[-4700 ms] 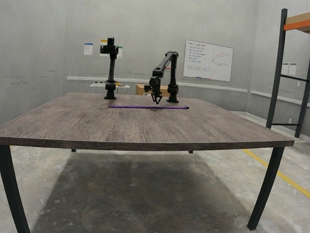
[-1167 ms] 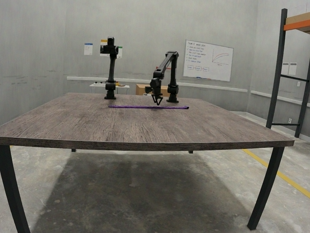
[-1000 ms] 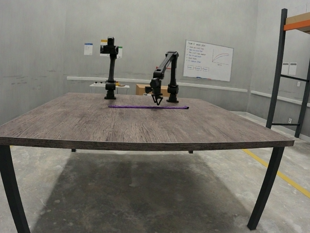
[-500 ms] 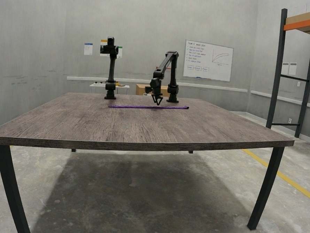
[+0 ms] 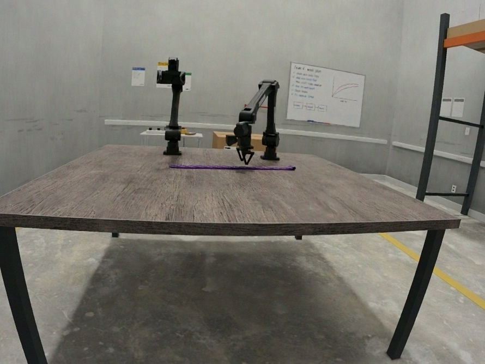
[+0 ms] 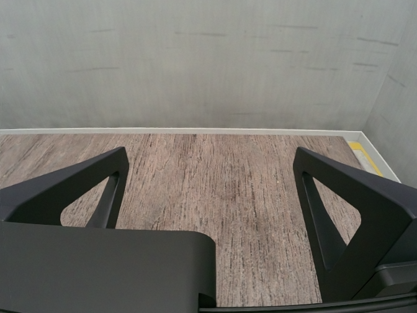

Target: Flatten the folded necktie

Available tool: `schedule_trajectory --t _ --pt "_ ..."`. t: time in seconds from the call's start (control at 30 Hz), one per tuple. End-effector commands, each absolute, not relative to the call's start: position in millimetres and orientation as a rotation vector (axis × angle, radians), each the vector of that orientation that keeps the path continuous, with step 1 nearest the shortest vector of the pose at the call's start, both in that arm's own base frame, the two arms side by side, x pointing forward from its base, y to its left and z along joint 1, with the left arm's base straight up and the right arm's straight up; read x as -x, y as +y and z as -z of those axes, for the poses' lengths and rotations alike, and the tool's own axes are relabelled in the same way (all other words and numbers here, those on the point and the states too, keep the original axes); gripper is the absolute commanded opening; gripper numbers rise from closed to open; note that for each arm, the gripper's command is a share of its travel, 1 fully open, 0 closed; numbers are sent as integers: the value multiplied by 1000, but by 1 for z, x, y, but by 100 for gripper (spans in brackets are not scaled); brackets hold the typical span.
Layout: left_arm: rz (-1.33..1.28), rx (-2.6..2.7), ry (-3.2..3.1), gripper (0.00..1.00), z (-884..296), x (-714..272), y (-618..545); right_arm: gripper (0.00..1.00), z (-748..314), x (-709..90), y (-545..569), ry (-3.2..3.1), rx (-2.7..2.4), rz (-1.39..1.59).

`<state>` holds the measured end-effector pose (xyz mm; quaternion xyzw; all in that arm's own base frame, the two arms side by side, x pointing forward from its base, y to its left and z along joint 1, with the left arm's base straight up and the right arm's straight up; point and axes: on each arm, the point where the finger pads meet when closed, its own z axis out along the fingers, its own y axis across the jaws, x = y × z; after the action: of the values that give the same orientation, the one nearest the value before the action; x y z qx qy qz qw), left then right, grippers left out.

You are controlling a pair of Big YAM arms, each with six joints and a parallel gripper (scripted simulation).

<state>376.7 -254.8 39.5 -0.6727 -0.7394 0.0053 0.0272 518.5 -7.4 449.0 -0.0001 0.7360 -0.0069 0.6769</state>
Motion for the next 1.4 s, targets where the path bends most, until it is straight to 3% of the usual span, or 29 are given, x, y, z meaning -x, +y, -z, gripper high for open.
schedule_trajectory --t 0.0,1.37 --pt "0 2112 -2325 93 -58 -400 -271 100 -481 -521 0 1591 0 -1" --pt "0 2112 -2325 93 -84 -385 -261 100 -481 -521 0 1591 0 -1"
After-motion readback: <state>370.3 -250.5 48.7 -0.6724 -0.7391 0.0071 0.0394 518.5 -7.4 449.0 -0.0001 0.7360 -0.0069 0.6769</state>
